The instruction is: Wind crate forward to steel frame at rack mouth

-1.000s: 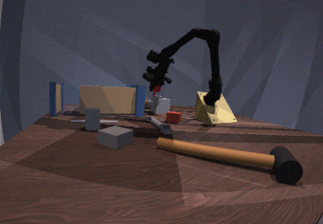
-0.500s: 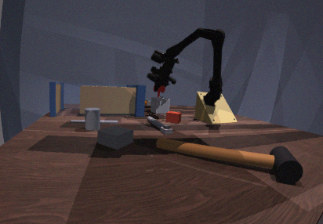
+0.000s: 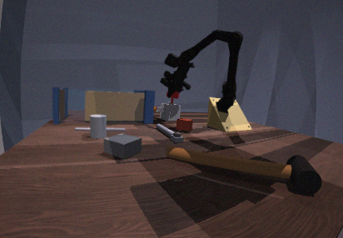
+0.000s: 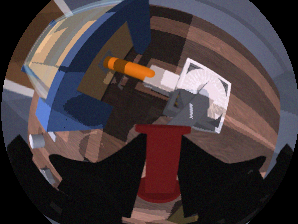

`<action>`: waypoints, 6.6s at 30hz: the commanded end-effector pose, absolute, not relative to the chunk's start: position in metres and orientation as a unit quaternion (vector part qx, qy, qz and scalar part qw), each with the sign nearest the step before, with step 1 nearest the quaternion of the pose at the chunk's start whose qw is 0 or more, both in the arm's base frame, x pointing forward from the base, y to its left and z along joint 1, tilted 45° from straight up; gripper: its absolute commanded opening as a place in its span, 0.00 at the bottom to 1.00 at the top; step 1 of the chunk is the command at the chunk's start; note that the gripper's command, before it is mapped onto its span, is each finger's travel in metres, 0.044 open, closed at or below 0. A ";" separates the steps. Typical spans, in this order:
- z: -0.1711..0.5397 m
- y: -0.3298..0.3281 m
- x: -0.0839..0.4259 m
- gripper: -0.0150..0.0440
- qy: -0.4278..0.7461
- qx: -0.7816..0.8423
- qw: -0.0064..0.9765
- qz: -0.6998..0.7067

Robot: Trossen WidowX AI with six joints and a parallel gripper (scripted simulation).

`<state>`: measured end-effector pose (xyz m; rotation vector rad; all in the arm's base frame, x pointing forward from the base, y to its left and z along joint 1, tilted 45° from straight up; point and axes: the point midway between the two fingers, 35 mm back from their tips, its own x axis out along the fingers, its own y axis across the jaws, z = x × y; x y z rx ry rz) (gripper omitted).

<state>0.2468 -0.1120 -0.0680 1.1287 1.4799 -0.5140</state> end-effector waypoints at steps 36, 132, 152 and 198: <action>-0.069 -0.125 0.175 0.25 0.638 0.482 0.557 -0.225; -0.140 -0.211 0.125 0.48 0.640 0.488 0.549 -0.227; -0.118 -0.233 0.129 1.00 0.640 0.488 0.548 -0.227; -0.053 -0.257 0.257 1.00 0.730 0.528 0.406 -0.151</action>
